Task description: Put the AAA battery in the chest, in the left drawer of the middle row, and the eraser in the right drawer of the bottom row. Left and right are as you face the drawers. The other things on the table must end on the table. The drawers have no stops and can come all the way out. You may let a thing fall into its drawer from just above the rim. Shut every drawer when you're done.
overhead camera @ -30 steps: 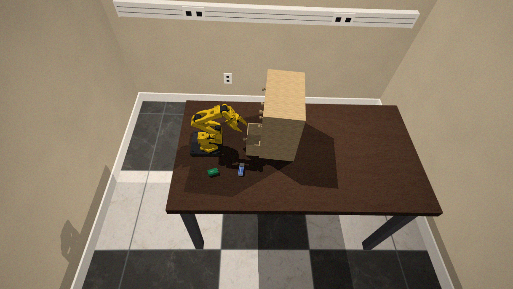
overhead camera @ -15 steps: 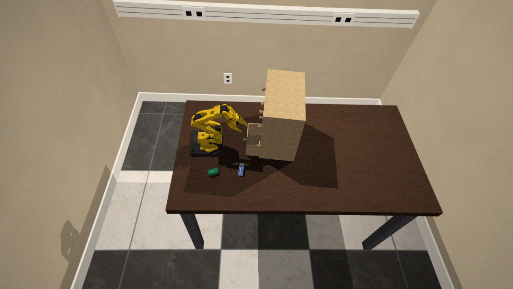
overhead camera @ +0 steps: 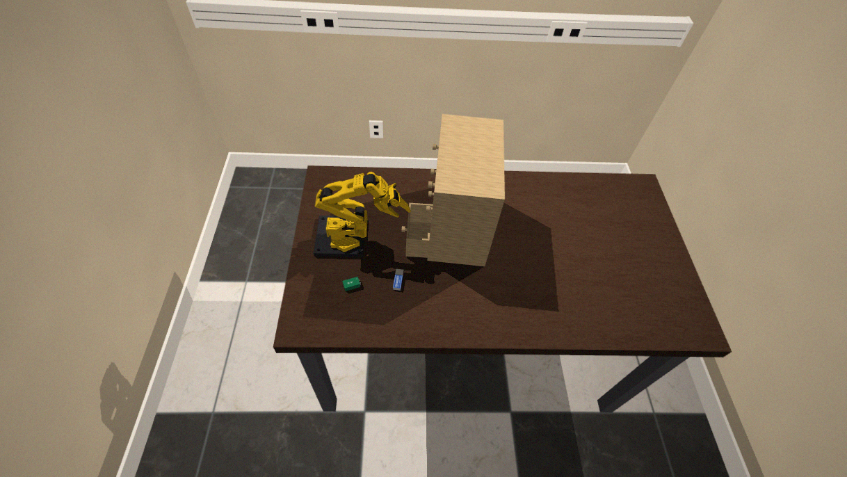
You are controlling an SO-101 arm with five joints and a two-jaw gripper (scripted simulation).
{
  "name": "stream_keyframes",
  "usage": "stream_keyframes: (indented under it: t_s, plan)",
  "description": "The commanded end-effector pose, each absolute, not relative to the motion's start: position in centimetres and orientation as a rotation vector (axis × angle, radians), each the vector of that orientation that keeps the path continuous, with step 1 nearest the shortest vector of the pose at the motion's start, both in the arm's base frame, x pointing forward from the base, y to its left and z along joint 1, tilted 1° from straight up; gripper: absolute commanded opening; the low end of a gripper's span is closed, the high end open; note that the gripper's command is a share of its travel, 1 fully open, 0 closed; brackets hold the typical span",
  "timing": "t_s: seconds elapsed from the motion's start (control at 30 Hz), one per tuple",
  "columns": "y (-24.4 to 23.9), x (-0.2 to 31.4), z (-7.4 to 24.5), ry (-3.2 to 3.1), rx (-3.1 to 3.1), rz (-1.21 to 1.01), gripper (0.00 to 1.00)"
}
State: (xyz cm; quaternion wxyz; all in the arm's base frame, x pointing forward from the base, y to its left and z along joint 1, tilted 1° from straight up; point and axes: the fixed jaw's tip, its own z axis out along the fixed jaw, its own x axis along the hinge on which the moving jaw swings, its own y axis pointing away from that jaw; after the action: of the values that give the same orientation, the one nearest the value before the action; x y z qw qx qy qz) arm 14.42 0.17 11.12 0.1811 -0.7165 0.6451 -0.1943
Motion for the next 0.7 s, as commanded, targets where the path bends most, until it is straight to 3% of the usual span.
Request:
stream_keyframes:
  t_s: [0.0,0.67]
  plan:
    - [0.05,14.32,11.00,1.909,-1.947,-0.517,0.21]
    - [0.17,14.38,11.04,2.257,-1.440,-0.390,0.21]
